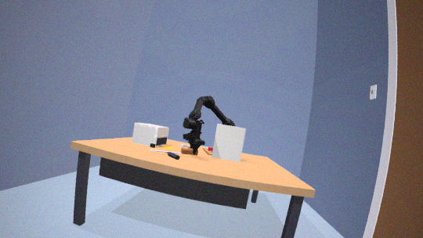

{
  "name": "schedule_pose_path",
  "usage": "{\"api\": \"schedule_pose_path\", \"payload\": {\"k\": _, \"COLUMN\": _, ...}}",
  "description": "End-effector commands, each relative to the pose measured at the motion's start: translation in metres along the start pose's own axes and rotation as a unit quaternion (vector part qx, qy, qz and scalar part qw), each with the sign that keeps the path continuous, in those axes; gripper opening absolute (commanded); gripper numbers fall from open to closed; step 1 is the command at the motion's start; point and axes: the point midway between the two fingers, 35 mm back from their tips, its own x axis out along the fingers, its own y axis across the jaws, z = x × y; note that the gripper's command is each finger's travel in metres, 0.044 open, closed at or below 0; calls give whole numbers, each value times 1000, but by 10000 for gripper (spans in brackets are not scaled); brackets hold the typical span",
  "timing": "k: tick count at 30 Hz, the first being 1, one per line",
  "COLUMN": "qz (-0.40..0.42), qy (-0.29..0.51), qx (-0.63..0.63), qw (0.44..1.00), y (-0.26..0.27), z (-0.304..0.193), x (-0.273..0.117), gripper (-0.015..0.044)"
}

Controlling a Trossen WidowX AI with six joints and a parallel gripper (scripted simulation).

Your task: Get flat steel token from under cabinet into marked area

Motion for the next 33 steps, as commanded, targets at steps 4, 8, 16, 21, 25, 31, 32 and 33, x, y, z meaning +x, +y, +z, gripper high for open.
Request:
{"api": "schedule_pose_path", "payload": {"k": 4, "qz": 1, "qy": -5, "qx": 32, "qw": 999, "y": 1, "z": 4, "x": -2, "gripper": 0}}
{"api": "schedule_pose_path", "payload": {"k": 8, "qz": 1, "qy": -5, "qx": 48, "qw": 999, "y": 1, "z": 4, "x": -2, "gripper": 0}}
{"api": "schedule_pose_path", "payload": {"k": 16, "qz": 1, "qy": -5, "qx": 80, "qw": 997, "y": 1, "z": 4, "x": -2, "gripper": 0}}
{"api": "schedule_pose_path", "payload": {"k": 21, "qz": 1, "qy": -5, "qx": 100, "qw": 995, "y": 1, "z": 4, "x": -2, "gripper": 0}}
{"api": "schedule_pose_path", "payload": {"k": 25, "qz": 2, "qy": -5, "qx": 115, "qw": 993, "y": 1, "z": 4, "x": -2, "gripper": 0}}
{"api": "schedule_pose_path", "payload": {"k": 31, "qz": 2, "qy": -5, "qx": 139, "qw": 990, "y": 1, "z": 4, "x": -2, "gripper": 0}}
{"api": "schedule_pose_path", "payload": {"k": 32, "qz": 2, "qy": -5, "qx": 143, "qw": 990, "y": 1, "z": 4, "x": -2, "gripper": 0}}
{"api": "schedule_pose_path", "payload": {"k": 33, "qz": 2, "qy": -5, "qx": 146, "qw": 989, "y": 1, "z": 4, "x": -2, "gripper": 0}}
